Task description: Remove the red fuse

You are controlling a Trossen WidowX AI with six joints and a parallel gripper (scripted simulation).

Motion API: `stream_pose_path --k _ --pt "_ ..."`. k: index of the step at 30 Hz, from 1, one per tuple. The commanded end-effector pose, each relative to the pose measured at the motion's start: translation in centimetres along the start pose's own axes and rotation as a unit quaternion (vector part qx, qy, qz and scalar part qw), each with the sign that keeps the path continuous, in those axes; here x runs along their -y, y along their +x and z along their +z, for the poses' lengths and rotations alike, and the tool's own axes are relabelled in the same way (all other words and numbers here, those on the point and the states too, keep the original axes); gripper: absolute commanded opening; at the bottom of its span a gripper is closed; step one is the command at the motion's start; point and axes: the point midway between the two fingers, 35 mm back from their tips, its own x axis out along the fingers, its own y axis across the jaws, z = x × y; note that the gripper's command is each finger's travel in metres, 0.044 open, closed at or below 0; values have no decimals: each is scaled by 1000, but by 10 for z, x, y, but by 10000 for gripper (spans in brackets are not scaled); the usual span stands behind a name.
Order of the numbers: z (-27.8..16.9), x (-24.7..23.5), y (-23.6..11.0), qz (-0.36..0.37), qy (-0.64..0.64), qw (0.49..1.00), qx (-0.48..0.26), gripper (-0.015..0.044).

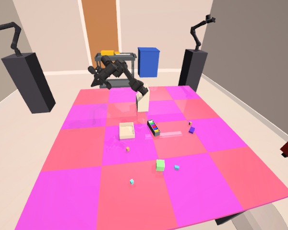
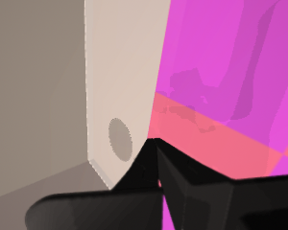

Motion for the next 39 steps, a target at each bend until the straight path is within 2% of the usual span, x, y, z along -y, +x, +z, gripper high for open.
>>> stream_pose_path --k 1,3,12,17,24,31,36,39 --pt "-1 -1 0 3 -8 1000 -2 26" --pt "-15 -5 0 21 -64 998 -21 74" --pt "-162 18 -14 21 -213 960 -179 74" --pt "-232 63 -34 -7 -298 916 -269 74" --pt "-291 145 -76 -80 -389 847 -352 74" --pt "-307 251 -128 -187 -496 754 -388 74" --pt "-280 324 -157 -269 -583 676 -362 74" --pt "-261 351 -168 -302 -622 640 -334 74"
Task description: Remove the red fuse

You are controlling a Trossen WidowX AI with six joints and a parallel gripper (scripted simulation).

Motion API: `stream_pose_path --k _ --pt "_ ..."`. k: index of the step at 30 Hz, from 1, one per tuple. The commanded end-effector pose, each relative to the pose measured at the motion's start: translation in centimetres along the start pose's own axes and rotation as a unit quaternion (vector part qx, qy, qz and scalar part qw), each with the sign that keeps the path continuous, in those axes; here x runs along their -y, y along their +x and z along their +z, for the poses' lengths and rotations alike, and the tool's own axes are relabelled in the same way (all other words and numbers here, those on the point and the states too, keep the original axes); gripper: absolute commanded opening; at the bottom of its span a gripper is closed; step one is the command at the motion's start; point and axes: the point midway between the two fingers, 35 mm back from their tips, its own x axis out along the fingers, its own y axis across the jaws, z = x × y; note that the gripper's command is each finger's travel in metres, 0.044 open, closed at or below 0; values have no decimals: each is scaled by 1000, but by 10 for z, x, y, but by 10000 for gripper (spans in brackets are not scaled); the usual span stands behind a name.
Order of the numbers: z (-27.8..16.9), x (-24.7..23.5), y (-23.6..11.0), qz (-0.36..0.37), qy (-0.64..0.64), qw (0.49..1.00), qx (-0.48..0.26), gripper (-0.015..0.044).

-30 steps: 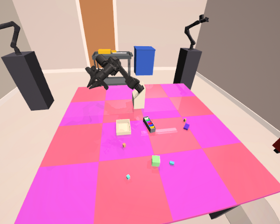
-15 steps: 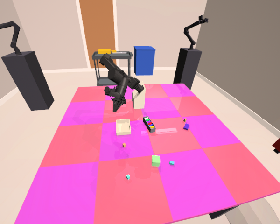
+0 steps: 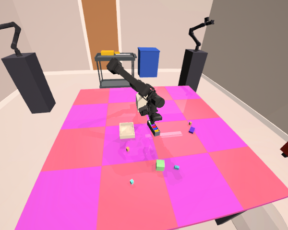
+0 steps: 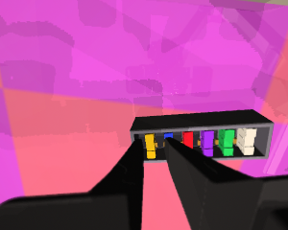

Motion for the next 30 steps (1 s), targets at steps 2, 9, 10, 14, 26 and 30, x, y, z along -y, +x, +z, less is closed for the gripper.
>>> stream_pose_path --k 2,9,10,14,26,30 --pt "-36 35 18 -94 -43 995 -8 74" --pt "-35 34 19 -94 -43 995 -8 74" --pt "-35 34 20 -94 -43 995 -8 74" --pt "-35 34 23 -94 -43 995 -8 74" --pt "-35 36 35 -94 -43 995 -8 74" --pt "-35 36 39 -94 -43 995 -7 74"
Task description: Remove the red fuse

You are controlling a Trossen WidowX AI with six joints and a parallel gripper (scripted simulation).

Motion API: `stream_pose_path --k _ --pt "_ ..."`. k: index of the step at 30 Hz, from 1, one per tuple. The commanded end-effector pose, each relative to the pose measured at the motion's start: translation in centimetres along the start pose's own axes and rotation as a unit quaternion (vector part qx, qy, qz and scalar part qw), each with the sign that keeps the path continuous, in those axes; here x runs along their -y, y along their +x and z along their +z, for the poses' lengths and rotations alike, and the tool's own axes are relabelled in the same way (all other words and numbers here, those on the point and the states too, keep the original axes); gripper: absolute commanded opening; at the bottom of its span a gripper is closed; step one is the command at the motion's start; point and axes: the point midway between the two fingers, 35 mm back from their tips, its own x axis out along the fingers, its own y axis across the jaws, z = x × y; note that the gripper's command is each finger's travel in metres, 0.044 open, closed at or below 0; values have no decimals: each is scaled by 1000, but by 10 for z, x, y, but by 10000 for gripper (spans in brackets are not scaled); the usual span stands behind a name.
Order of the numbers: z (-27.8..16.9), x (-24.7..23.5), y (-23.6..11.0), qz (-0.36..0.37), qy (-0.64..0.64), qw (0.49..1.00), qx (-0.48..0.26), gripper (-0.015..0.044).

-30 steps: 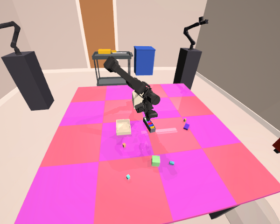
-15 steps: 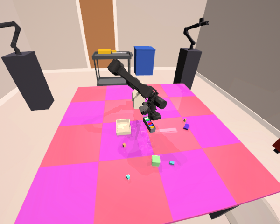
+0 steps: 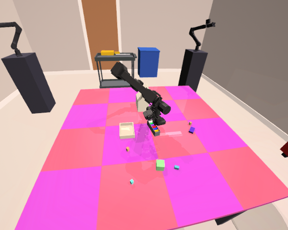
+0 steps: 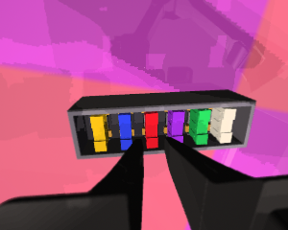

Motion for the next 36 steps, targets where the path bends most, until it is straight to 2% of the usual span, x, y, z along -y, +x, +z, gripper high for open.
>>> stream_pose_path --k 1,36 --pt "-1 2 6 -4 -5 1000 2 74" --pt "0 2 25 -4 -5 1000 3 74"
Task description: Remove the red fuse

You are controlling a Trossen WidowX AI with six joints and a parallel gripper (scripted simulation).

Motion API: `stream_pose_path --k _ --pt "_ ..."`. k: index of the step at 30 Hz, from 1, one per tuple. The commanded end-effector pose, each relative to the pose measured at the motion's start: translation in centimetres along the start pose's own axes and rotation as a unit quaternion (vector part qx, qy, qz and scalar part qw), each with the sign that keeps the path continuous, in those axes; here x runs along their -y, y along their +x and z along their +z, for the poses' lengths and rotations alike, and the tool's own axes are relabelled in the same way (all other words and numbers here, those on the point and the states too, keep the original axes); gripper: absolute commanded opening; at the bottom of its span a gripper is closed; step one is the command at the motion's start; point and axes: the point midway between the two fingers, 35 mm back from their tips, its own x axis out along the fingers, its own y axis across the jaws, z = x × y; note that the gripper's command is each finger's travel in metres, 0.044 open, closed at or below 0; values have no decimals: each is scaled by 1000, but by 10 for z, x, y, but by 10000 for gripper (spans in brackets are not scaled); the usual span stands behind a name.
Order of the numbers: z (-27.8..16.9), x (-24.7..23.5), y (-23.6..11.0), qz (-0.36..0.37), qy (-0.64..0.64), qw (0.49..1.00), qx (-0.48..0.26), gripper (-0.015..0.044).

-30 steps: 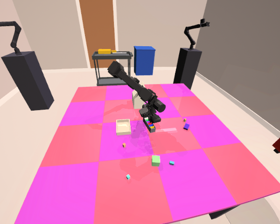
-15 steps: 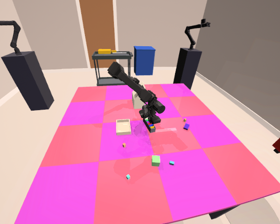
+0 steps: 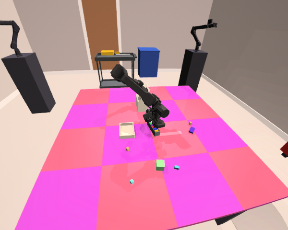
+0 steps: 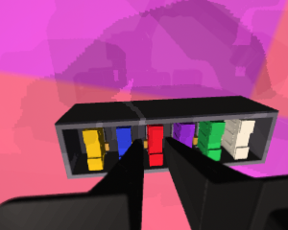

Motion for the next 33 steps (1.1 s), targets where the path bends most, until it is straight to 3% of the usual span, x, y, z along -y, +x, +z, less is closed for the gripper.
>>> stream_pose_path --k 1,7,18,33 --pt "-1 2 4 -2 -4 1000 2 74" --pt "-1 2 4 -2 -4 1000 2 74" --pt "-1 1 3 -2 -1 1000 0 1" --pt "-1 1 -3 -1 -2 1000 0 0"
